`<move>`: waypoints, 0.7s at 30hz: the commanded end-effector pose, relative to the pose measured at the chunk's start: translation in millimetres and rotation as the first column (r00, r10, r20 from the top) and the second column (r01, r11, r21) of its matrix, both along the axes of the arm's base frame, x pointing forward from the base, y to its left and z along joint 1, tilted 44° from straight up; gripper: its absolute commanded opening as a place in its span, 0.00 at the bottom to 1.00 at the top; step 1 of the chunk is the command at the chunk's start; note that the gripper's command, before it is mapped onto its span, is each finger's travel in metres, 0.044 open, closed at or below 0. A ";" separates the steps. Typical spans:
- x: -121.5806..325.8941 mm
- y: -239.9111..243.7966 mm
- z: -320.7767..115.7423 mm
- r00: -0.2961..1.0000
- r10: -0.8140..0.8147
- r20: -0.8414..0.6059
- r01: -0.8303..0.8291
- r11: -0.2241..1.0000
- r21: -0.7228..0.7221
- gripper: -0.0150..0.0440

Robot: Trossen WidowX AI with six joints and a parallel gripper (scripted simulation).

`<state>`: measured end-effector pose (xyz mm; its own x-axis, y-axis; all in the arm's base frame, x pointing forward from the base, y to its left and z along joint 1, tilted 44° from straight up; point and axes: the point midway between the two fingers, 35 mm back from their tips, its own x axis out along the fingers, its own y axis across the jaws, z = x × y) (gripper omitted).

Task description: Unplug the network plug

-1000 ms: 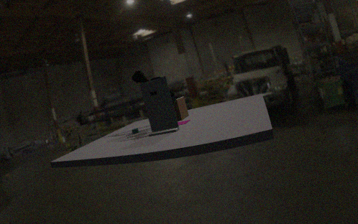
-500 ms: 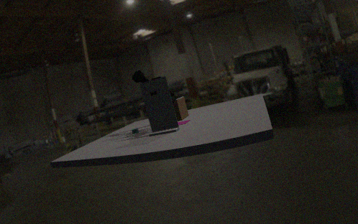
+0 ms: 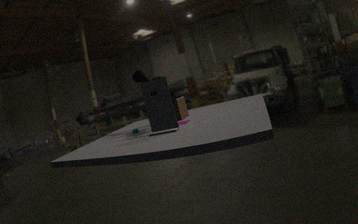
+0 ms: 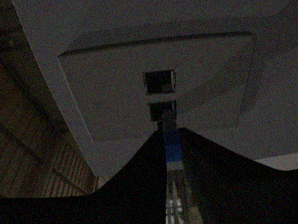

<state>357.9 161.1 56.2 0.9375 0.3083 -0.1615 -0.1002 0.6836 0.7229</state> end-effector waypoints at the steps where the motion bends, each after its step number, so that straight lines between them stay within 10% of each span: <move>1: -3.3 -1.4 -0.6 1.000 -0.007 -0.003 0.007 1.000 0.004 0.25; 21: -16.4 -1.8 -2.1 1.000 -0.007 -0.004 0.007 1.000 0.004 0.25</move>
<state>344.4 160.6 54.6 0.9374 0.3082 -0.1624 -0.0995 0.6836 0.7231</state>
